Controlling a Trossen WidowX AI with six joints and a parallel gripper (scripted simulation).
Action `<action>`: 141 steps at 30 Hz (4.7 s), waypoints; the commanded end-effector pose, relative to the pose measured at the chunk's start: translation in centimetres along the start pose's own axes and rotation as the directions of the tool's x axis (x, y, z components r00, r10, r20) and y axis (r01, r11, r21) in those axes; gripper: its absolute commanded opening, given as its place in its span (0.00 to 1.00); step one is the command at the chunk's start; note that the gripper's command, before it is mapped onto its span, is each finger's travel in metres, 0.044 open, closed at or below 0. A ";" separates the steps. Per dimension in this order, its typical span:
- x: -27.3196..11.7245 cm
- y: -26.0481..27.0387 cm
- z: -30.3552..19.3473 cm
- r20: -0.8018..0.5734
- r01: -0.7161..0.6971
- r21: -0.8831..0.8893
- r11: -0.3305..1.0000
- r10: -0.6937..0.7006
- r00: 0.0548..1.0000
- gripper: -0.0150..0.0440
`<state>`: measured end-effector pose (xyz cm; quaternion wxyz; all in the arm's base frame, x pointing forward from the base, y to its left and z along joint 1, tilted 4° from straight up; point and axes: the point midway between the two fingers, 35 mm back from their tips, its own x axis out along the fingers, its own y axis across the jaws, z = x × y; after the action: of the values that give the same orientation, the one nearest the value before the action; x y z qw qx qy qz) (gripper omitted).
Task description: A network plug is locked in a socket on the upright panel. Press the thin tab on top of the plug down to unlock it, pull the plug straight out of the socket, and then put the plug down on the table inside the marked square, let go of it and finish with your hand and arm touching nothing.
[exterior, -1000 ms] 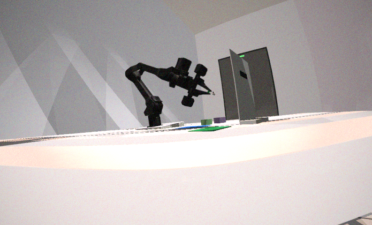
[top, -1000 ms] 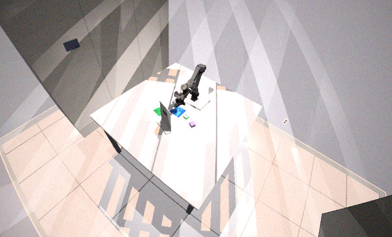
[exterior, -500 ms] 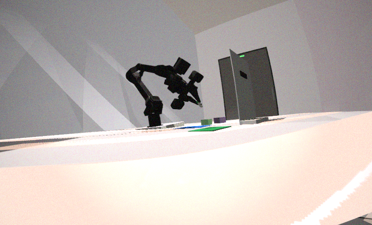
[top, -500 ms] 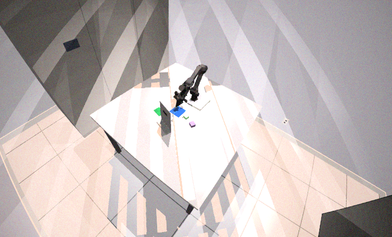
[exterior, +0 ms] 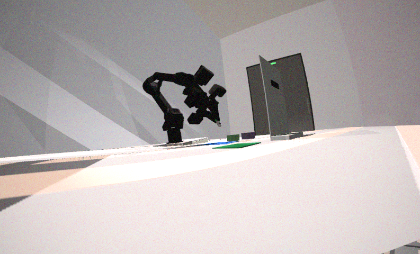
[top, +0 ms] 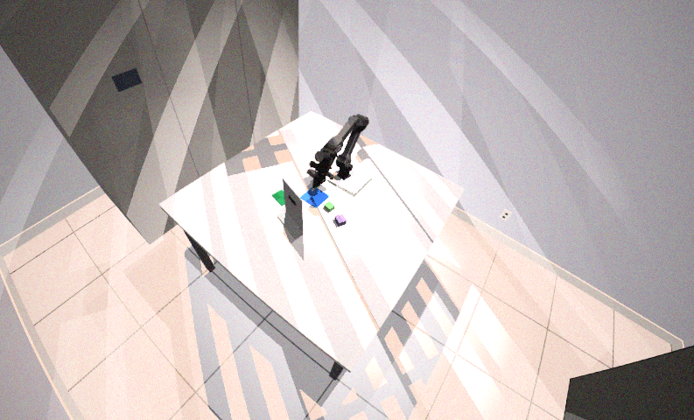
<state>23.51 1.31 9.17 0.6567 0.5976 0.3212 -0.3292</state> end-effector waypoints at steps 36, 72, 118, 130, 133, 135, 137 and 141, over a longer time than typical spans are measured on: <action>4.3 -3.4 0.0 -0.003 0.006 0.004 1.000 -0.006 1.000 0.25; 4.0 -3.5 0.1 0.000 0.005 0.008 1.000 -0.005 1.000 0.52; -0.2 -1.6 -0.1 -0.003 0.006 0.005 1.000 -0.006 1.000 0.52; -1.5 -0.7 -0.1 -0.003 0.006 0.005 1.000 -0.006 1.000 0.52; -1.8 -0.5 -0.1 -0.003 0.006 0.005 1.000 -0.006 1.000 0.52; -2.0 -0.3 -0.1 -0.003 0.006 0.005 1.000 -0.006 1.000 0.52; -2.3 -0.2 -0.1 -0.003 0.006 0.005 1.000 -0.006 1.000 0.52; -2.7 0.1 -0.1 -0.003 0.006 0.005 1.000 -0.006 1.000 0.52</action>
<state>21.97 1.52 10.87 0.6541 0.5968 0.3265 -0.3310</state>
